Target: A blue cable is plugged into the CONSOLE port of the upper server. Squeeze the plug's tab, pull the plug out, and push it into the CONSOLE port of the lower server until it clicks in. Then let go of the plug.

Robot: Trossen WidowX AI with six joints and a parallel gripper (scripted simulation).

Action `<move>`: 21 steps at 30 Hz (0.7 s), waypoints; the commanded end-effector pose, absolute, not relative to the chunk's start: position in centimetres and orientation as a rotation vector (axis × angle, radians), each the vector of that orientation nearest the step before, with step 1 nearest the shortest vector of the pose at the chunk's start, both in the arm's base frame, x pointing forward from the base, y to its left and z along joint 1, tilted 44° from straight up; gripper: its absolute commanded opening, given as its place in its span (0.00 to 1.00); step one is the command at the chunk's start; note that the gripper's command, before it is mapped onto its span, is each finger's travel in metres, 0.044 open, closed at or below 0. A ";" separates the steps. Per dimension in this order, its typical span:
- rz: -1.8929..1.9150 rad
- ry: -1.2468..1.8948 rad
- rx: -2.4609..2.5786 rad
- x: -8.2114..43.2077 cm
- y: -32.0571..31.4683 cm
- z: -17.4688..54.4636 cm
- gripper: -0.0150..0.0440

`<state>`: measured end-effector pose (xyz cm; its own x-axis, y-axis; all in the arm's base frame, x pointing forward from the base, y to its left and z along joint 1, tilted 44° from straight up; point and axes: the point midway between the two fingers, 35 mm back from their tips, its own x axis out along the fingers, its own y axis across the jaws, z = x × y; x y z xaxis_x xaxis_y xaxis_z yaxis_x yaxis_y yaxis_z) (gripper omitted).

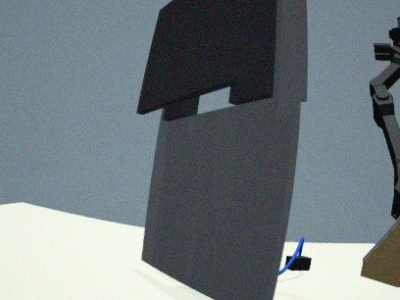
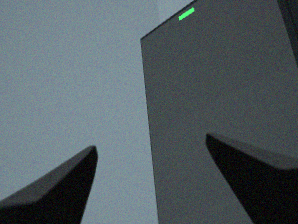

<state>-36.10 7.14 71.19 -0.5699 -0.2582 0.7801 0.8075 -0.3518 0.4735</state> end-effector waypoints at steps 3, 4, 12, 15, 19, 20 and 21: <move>-2.093 -1.112 -0.881 -36.1 9.4 70.7 0.80; -2.172 -1.073 -0.939 -36.0 10.8 70.3 0.75; -2.826 -0.633 -1.315 -32.9 22.5 66.4 0.66; -3.080 -0.404 -1.398 -30.6 26.5 64.6 0.66; -3.418 -0.038 -1.434 -26.8 31.3 62.0 0.66; -3.502 0.066 -1.426 -25.7 32.3 61.2 0.66; -3.506 0.051 -1.421 -25.6 32.4 61.1 0.66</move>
<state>-28.98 29.60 62.78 -0.6081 0.4305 0.6670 -0.3372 -0.9007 0.2740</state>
